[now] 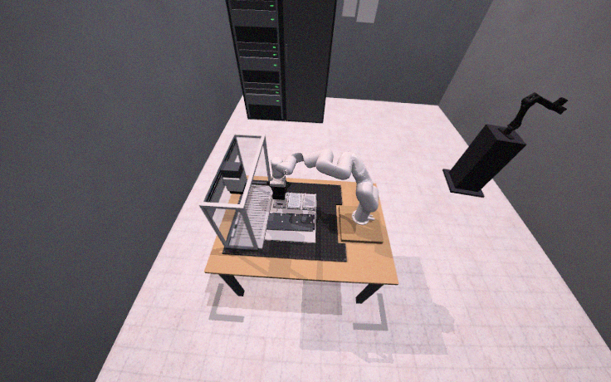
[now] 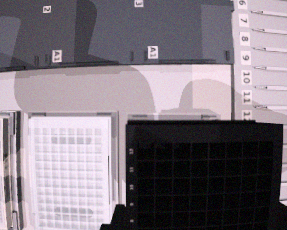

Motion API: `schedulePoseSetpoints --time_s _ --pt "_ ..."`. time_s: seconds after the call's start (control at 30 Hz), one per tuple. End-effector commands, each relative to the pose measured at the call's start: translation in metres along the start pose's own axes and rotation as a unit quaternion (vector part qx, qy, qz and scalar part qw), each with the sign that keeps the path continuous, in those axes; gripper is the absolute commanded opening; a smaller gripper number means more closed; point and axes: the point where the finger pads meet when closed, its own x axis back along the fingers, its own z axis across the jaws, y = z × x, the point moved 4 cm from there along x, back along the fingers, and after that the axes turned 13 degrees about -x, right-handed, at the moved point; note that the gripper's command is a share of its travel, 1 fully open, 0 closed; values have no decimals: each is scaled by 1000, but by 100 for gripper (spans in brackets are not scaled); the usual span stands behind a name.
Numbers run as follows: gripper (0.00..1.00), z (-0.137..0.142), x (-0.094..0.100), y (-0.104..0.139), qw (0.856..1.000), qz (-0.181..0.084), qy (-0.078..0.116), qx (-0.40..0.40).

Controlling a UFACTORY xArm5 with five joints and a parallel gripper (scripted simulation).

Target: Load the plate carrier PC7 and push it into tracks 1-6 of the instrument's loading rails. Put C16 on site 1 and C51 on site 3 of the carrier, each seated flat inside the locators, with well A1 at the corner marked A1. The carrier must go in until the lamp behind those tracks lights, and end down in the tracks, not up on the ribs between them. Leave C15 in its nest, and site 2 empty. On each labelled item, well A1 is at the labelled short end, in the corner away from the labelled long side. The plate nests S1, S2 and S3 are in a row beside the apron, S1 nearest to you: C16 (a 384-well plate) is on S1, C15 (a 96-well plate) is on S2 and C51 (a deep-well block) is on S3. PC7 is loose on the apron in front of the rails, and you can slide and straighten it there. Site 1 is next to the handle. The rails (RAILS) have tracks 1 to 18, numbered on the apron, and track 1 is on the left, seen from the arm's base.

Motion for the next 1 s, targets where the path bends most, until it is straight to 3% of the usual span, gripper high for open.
schedulePoseSetpoints --time_s 0.0,0.8,0.97 --pt "0 1 7 1 1000 -1 3 -1" --pt "0 1 42 1 1000 -1 3 -1" --pt "0 1 42 1 1000 -1 3 -1"
